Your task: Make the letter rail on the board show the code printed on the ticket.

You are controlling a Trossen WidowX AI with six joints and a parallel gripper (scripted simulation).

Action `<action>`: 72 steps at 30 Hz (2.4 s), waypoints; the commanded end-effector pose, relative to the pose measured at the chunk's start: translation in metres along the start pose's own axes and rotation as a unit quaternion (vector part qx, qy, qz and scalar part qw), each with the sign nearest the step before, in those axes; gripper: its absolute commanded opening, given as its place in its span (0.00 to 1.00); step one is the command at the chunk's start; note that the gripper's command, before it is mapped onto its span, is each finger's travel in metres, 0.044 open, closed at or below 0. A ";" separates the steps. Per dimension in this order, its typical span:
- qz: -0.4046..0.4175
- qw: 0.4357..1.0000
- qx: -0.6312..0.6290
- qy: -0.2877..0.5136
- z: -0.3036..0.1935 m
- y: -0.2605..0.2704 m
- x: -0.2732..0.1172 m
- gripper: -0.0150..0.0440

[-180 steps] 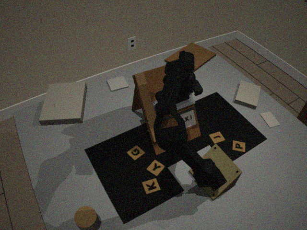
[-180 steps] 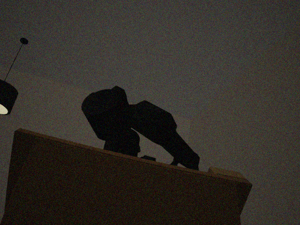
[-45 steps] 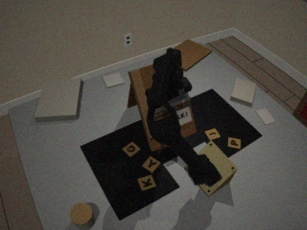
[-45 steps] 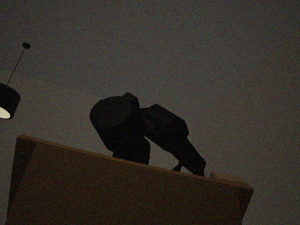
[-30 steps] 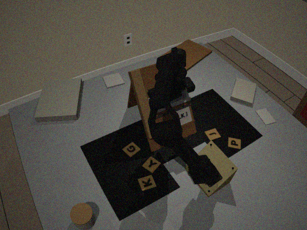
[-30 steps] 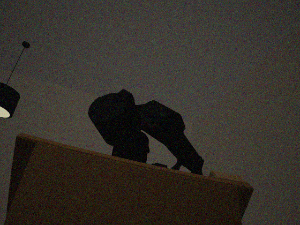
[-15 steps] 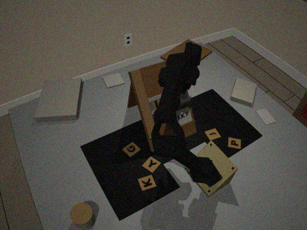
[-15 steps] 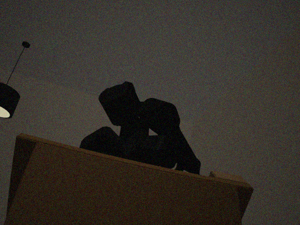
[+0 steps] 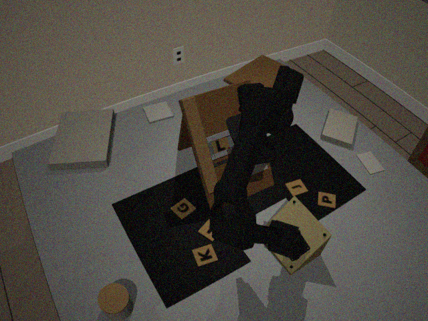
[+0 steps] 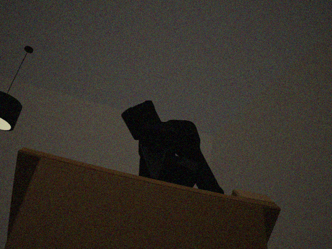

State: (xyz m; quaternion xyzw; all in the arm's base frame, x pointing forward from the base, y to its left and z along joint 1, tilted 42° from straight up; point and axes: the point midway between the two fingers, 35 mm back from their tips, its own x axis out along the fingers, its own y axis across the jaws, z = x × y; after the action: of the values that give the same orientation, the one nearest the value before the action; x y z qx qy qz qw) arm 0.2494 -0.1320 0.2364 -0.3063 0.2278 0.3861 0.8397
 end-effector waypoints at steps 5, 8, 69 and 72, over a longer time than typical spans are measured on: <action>-0.002 1.000 -0.018 -0.004 0.001 0.003 -0.001 1.00; -0.002 1.000 -0.018 -0.004 0.001 0.003 -0.001 1.00; 0.353 0.935 -0.036 0.030 0.131 0.297 0.127 0.83; 0.353 0.935 -0.036 0.030 0.130 0.299 0.129 0.83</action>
State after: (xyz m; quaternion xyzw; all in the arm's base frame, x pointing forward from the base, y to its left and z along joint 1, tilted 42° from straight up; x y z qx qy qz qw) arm 0.1106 0.1761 0.1505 -0.2476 0.3296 0.6566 0.6316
